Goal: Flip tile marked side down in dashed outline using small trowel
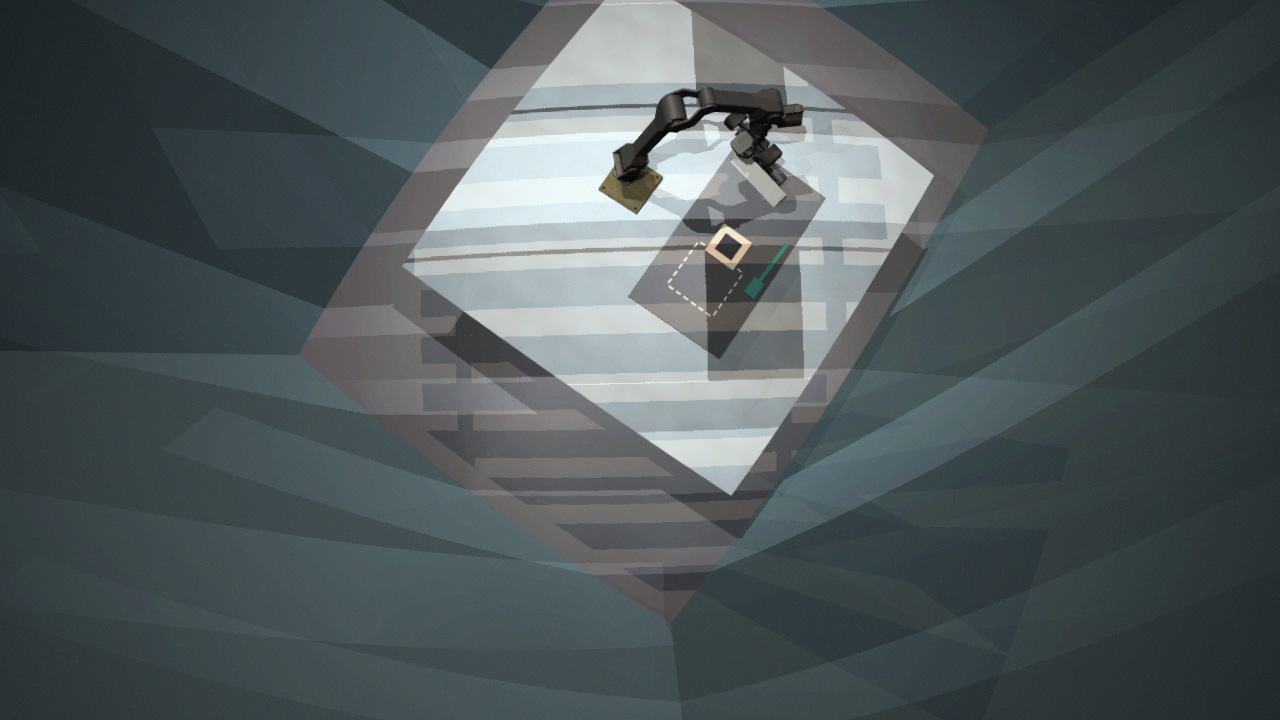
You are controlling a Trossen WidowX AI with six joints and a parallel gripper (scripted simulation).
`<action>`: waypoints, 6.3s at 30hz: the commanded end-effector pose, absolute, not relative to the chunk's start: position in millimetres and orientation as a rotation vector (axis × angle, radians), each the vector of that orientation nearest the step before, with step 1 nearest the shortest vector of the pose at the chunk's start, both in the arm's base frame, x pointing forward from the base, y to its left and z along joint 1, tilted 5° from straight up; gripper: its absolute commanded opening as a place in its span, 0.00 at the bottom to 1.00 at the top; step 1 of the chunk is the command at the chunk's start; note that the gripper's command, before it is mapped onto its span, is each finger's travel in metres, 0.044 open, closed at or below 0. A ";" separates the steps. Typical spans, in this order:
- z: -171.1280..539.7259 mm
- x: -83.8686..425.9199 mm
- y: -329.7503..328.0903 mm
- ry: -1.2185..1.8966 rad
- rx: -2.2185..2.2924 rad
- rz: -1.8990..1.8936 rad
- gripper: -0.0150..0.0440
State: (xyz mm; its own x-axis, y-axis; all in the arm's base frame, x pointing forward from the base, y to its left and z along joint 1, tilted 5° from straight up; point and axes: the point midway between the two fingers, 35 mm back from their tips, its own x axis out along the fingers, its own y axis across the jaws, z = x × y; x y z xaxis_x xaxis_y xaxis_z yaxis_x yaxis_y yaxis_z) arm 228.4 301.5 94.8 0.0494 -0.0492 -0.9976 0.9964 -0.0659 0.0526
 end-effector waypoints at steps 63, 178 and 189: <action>89.1 228.5 295.2 1.101 1.245 -1.237 0.42; 104.5 230.0 328.4 1.472 0.354 -0.406 0.42; 97.6 226.0 358.5 1.512 0.055 -0.121 0.42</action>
